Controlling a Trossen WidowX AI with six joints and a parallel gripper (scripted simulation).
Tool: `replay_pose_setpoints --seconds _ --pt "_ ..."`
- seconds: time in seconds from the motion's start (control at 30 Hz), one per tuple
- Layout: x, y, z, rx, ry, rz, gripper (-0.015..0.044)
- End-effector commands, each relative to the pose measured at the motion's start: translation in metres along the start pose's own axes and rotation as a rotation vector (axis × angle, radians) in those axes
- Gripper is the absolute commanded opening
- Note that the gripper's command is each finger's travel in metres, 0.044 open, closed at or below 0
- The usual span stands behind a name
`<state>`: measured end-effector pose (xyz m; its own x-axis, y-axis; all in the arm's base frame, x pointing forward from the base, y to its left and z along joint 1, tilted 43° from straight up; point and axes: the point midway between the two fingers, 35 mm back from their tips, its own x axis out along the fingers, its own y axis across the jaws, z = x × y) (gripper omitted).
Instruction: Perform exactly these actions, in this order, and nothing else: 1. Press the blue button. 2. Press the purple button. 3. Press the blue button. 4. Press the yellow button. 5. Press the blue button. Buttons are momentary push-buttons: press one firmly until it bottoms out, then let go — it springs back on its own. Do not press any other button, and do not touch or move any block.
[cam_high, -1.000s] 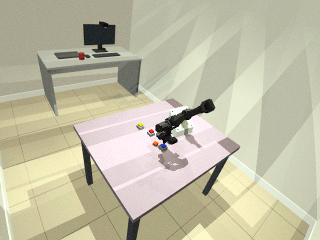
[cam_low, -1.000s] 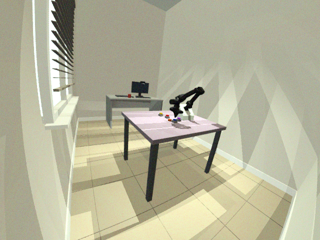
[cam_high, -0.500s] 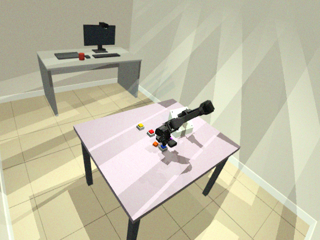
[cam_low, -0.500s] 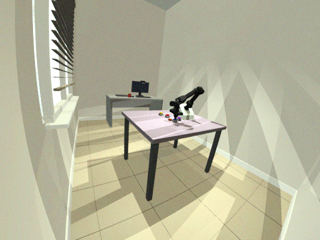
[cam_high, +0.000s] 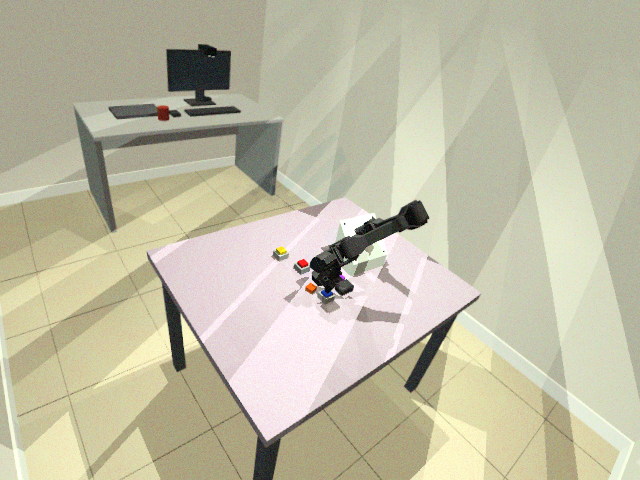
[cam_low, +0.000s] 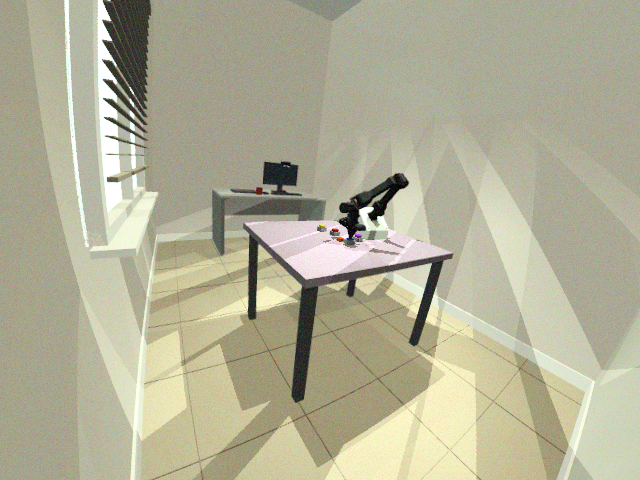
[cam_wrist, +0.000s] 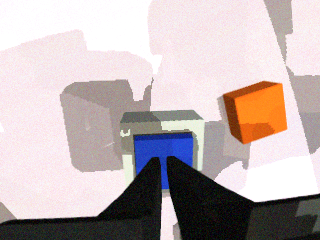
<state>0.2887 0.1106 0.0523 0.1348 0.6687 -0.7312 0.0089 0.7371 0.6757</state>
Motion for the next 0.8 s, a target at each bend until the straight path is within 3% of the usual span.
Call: replay_pose_setpoints --seconds 0.0,0.3,0.57,0.77 --pt "0.001 0.000 -0.001 0.006 0.002 -0.004 0.0020" --pt "-0.032 -0.001 0.000 0.006 0.002 -0.006 0.0020" --pt "-0.092 0.077 -0.033 0.007 0.003 -0.004 0.0230" --pt "-0.093 0.079 -0.035 0.007 0.003 -0.004 0.0387"
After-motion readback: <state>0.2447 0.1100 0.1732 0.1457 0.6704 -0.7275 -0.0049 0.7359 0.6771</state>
